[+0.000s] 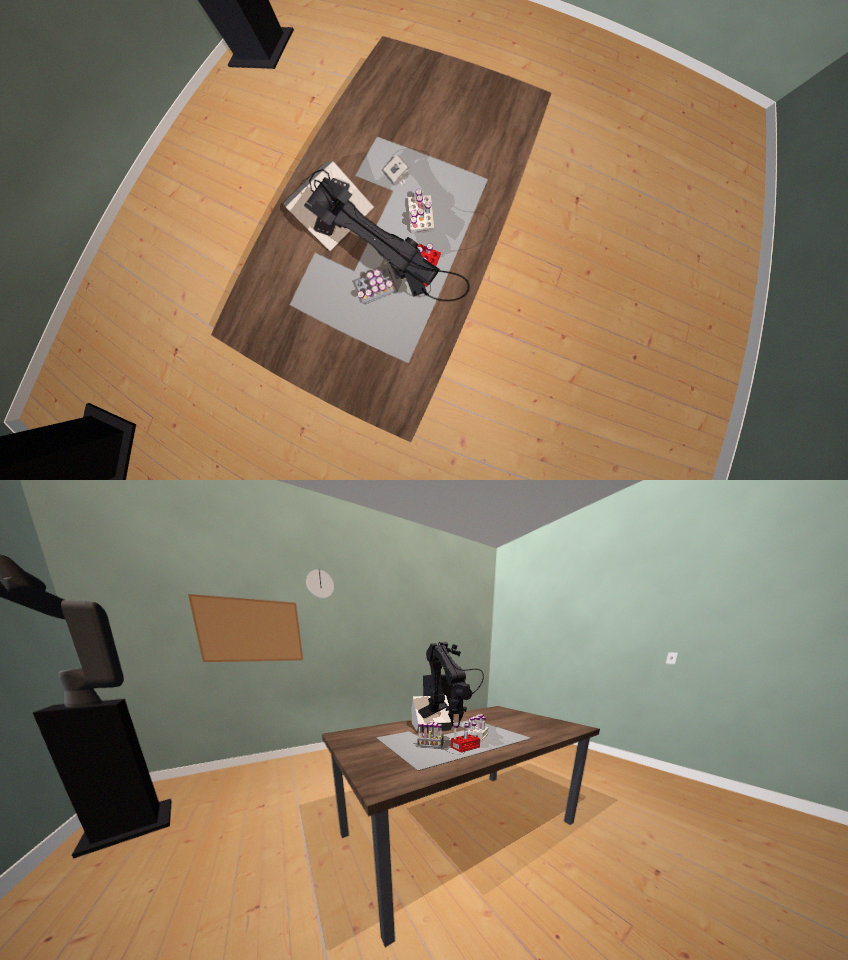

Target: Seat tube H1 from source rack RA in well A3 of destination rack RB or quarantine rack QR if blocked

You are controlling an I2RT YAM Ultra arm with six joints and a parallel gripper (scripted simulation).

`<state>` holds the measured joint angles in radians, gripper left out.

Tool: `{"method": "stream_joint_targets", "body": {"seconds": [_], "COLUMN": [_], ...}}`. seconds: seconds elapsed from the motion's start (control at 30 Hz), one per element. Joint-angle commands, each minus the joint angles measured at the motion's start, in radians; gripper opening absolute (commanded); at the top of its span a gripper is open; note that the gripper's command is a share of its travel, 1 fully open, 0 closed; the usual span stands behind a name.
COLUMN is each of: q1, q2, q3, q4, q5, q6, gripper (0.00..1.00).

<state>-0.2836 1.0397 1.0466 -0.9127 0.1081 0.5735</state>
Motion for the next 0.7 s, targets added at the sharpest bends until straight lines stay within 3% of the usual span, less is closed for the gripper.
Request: {"method": "stream_joint_targets", "body": {"seconds": [0.0,0.67], "q1": [-0.002,0.031], "q2": [-0.004,-0.082], "q3": [0.007,0.155], "q4": [0.002,-0.199], "q5": [0.000,0.021], "q6": [-0.004,0.022], "gripper": [0.30,0.30]}}
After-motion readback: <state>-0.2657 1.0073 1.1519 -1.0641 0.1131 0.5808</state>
